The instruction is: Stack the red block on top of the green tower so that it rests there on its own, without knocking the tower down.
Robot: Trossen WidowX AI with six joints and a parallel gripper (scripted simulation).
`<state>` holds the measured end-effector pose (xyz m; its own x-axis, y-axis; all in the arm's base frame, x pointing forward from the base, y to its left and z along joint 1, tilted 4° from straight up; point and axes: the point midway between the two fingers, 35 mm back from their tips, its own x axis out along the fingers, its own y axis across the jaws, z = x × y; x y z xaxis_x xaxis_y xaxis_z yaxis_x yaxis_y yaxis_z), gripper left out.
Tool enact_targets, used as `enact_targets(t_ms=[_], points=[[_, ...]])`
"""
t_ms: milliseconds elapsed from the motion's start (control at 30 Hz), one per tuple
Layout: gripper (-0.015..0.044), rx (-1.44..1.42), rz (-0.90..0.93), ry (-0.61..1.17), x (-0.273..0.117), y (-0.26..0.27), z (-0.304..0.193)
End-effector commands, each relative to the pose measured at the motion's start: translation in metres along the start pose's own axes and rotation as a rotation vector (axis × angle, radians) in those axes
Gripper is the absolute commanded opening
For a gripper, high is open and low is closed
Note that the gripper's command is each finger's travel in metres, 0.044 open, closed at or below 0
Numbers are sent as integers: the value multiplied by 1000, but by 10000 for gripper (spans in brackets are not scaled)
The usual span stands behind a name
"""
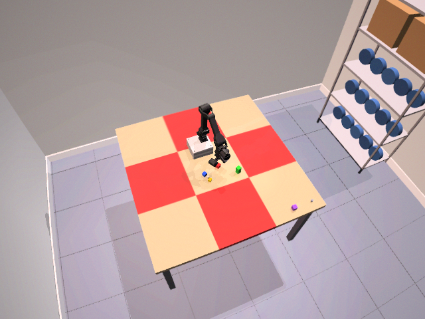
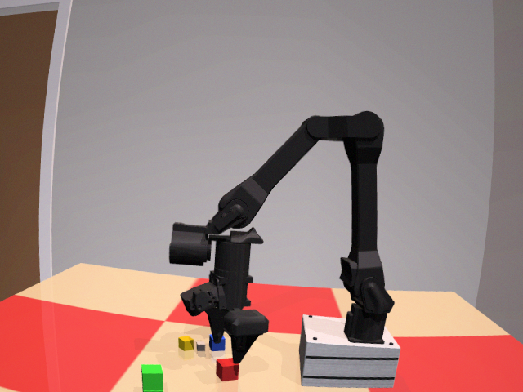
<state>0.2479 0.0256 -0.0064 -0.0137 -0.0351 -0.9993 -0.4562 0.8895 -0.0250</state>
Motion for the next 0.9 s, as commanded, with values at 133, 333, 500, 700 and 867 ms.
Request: enact_targets(t_ms=[133, 333, 500, 700, 867], points=[[440, -5, 1, 13, 12, 0, -2], [440, -5, 1, 13, 22, 0, -2], [440, -5, 1, 13, 31, 0, -3], [440, -5, 1, 13, 40, 0, -3], [440, -5, 1, 13, 44, 0, -4]])
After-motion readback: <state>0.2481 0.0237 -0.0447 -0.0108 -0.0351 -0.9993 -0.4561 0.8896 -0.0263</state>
